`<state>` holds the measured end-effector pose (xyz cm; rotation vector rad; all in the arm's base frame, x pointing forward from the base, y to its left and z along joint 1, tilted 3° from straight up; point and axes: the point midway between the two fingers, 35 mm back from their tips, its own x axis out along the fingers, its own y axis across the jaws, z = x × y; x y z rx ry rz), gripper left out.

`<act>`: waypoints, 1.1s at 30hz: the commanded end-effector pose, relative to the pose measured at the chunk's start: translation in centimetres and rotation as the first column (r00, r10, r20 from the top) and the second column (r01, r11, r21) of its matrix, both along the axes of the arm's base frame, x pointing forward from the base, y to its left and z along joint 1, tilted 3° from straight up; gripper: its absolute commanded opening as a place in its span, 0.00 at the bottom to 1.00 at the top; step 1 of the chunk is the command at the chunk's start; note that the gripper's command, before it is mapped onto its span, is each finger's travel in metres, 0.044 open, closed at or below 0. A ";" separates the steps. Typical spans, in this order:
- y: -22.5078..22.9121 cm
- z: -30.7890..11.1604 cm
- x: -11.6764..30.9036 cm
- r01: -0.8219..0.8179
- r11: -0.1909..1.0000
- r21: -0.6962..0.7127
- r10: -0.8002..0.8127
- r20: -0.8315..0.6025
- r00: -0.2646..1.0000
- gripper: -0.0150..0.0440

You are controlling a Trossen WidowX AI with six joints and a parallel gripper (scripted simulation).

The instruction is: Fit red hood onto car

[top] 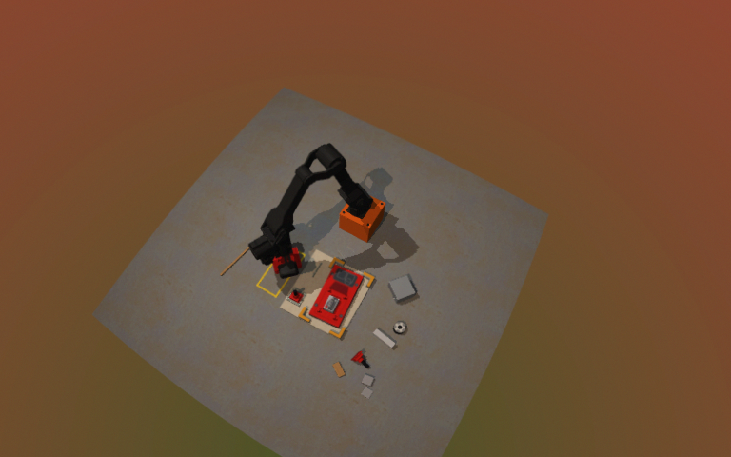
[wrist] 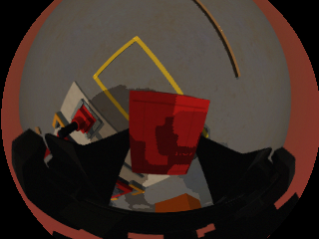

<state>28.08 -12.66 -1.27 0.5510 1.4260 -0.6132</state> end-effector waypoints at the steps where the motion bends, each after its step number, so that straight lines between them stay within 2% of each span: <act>1: 0.0 2.0 0.2 0.003 1.000 -0.003 -0.003 0.008 1.000 0.25; 12: 0.2 6.2 0.0 0.003 1.000 -0.003 -0.003 0.009 1.000 0.25; 20: 0.3 7.3 -0.1 0.003 1.000 -0.003 -0.003 0.009 1.000 0.25; 33: 5.2 6.7 2.4 -0.227 0.974 -0.008 0.227 -0.004 0.974 0.25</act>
